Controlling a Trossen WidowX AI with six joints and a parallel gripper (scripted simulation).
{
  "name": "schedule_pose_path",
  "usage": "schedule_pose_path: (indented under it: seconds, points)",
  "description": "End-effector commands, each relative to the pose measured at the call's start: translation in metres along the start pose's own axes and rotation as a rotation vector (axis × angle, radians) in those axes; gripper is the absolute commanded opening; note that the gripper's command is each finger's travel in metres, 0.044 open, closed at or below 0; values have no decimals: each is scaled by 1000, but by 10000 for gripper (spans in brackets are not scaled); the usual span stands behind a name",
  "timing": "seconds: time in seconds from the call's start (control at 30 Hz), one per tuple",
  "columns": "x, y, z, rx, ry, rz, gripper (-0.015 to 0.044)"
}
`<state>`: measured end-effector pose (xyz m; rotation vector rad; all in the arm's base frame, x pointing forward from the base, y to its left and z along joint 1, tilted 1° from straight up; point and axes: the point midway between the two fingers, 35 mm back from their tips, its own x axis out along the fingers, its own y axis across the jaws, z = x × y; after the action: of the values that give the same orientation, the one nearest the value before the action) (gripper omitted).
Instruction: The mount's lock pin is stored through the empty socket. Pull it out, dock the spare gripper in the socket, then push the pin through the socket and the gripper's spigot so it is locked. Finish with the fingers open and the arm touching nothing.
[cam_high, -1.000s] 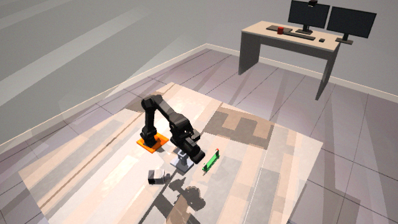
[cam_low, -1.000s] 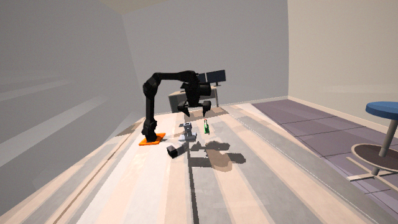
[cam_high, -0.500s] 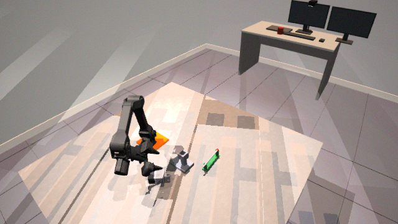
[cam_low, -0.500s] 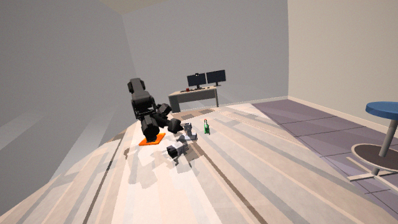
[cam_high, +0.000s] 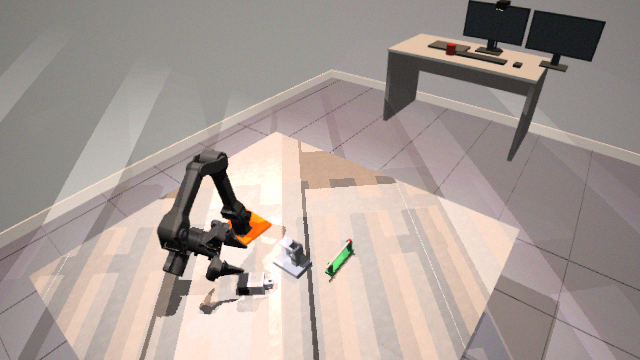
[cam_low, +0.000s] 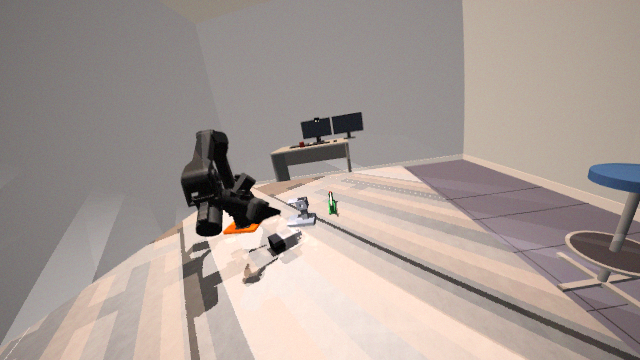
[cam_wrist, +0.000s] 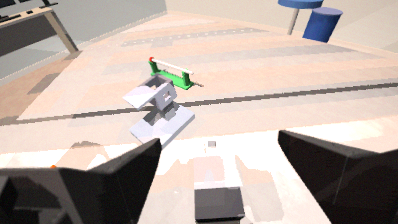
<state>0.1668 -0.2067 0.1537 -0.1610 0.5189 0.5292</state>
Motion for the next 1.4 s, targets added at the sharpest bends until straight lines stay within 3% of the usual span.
schedule_pose_path:
  seconds: [0.0, 0.2, 1.37]
  points:
    - [11, -1, -20, 2, -11, 1, 440]
    - [34, 1, -56, -14, -14, 8, 440]
    - [62, 0, -101, -14, -14, 8, 440]
